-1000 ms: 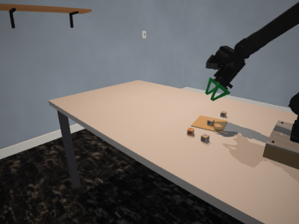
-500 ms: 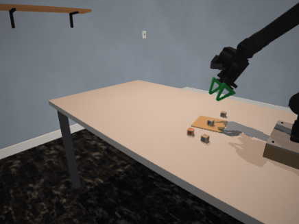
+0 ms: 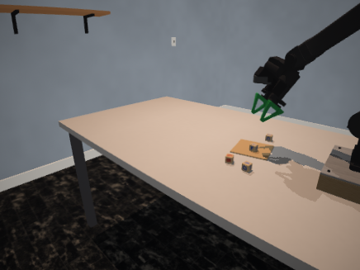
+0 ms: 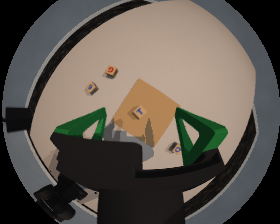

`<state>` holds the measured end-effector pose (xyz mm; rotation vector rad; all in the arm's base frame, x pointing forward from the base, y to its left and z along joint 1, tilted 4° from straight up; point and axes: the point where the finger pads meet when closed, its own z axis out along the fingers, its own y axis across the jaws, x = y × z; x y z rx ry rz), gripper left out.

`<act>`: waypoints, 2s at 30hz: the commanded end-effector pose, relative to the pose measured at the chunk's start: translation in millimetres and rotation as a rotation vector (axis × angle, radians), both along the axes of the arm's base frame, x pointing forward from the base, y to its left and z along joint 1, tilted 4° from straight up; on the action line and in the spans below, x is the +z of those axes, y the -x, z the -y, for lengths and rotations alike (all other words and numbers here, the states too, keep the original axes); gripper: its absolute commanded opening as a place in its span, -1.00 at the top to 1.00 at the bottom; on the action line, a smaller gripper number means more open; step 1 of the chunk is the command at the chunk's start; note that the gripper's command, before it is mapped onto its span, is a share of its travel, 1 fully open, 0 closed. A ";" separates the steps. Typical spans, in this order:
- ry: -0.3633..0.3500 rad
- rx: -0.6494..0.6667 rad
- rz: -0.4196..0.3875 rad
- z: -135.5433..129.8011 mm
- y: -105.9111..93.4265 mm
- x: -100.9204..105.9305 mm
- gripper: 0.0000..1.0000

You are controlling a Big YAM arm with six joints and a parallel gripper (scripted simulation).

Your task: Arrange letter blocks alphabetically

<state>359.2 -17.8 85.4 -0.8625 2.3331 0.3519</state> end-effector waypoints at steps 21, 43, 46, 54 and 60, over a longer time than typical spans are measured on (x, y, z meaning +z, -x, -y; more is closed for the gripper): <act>0.003 0.011 0.015 -0.1 -4.4 9.1 -1.00; 0.025 0.001 0.028 149.7 -5.6 2.1 -1.00; 0.023 -0.001 0.031 162.5 -1.7 0.3 -1.00; 0.011 0.015 0.015 149.0 4.8 -6.0 -1.00; 0.009 0.006 0.012 151.9 6.4 -7.4 -1.00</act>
